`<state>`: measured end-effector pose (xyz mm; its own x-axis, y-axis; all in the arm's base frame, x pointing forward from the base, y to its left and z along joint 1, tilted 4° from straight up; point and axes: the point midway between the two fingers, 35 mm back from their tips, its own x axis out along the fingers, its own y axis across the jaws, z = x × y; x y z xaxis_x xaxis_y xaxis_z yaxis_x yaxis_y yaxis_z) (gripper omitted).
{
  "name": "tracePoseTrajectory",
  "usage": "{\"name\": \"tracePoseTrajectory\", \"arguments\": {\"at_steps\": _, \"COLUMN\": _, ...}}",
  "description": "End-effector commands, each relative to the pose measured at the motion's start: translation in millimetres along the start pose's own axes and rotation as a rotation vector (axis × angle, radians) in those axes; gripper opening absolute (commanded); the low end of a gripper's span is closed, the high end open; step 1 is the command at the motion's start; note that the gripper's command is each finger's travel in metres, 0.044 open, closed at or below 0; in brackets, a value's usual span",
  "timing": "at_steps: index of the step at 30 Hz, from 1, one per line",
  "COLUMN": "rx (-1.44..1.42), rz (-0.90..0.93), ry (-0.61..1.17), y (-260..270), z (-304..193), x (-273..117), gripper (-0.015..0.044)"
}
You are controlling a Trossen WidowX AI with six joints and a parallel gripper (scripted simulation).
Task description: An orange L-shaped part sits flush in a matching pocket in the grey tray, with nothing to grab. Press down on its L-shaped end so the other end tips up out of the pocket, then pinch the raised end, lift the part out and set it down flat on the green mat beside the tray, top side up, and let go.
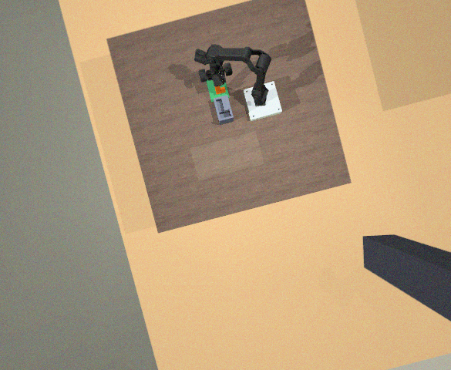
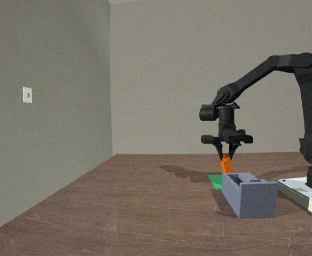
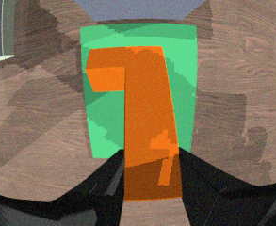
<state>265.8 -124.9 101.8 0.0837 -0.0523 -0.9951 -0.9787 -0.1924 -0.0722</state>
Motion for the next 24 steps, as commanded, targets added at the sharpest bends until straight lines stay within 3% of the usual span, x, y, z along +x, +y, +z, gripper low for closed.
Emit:
{"name": "tracePoseTrajectory", "arguments": {"at_steps": 1, "rx": -0.004, "rz": 0.004, "ry": -0.006, "y": 1.5, "z": 1.6, "x": 5.1, "gripper": 0.0}}
{"name": "tracePoseTrajectory", "arguments": {"at_steps": 22, "rx": 0.0, "rz": 0.005, "ry": -0.004, "y": 1.5, "z": 1.1, "x": 4.5, "gripper": 0.0}}
{"name": "tracePoseTrajectory", "arguments": {"at_steps": 24, "rx": 0.0, "rz": 0.005, "ry": -0.004, "y": 1.5, "z": 1.1, "x": 4.5, "gripper": 0.0053}}
